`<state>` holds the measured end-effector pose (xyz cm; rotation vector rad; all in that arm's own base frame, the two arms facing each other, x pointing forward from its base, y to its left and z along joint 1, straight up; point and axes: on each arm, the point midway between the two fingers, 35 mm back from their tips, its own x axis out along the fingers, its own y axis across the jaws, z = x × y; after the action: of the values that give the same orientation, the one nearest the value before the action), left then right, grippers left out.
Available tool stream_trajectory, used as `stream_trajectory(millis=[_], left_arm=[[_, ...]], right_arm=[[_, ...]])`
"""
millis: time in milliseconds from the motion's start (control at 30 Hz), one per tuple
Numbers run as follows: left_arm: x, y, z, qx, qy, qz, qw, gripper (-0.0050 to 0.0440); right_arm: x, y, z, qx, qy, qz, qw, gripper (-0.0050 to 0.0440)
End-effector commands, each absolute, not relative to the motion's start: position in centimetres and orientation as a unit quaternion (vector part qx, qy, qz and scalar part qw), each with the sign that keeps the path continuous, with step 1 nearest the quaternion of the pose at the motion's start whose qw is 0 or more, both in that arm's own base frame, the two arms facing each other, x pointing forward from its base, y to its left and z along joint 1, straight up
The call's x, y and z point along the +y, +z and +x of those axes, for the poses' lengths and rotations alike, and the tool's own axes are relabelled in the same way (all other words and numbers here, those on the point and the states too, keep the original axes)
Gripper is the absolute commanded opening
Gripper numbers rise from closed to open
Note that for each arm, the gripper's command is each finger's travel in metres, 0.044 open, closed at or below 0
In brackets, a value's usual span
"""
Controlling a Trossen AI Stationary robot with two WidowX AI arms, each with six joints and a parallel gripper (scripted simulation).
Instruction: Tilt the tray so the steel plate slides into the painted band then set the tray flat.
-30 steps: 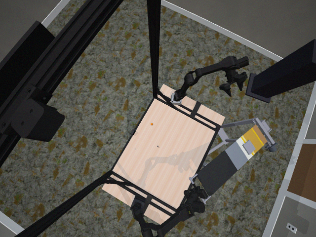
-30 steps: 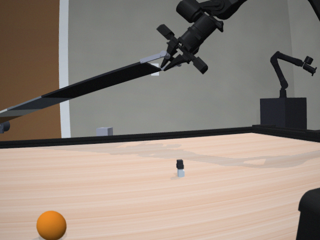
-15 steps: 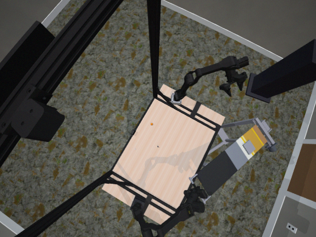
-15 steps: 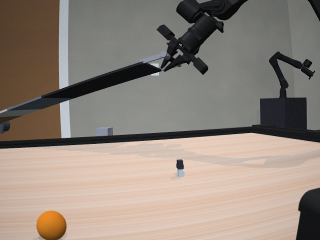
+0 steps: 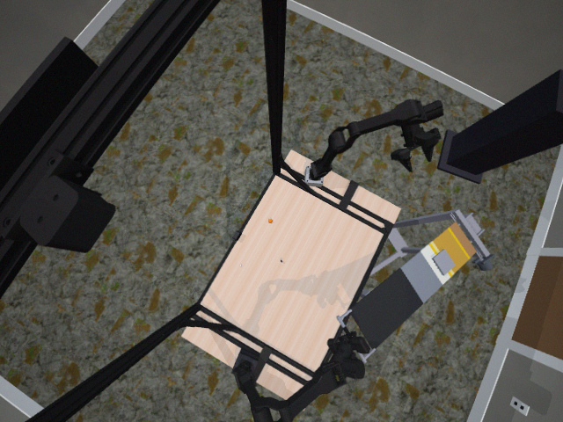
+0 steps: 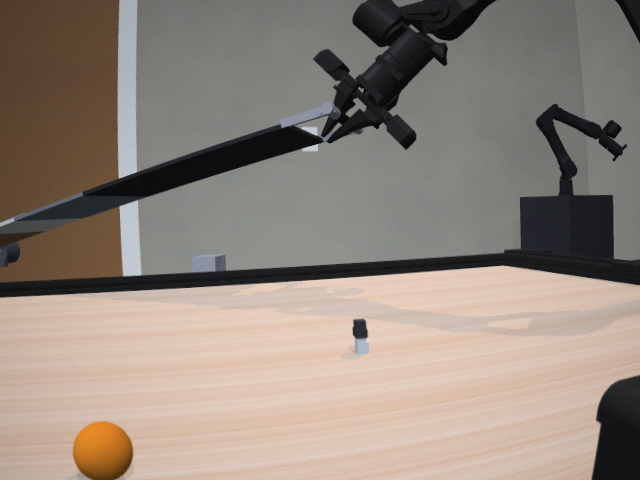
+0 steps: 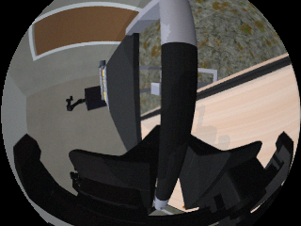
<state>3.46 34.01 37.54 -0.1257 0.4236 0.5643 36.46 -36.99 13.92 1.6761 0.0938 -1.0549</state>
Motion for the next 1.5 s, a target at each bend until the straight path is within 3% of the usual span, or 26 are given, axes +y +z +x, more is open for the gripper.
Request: stream_trajectory(millis=[0,1467], left_arm=[[34.0,37.6,3.5,0.207,0.276,-0.061,0.937,0.044],[34.0,37.6,3.5,0.207,0.276,-0.061,0.937,0.044]], right_arm=[[-37.1,15.6,36.2,0.029,-0.441,0.707,0.553,0.0],[-37.3,17.5,36.6,0.022,-0.435,0.707,0.558,0.0]])
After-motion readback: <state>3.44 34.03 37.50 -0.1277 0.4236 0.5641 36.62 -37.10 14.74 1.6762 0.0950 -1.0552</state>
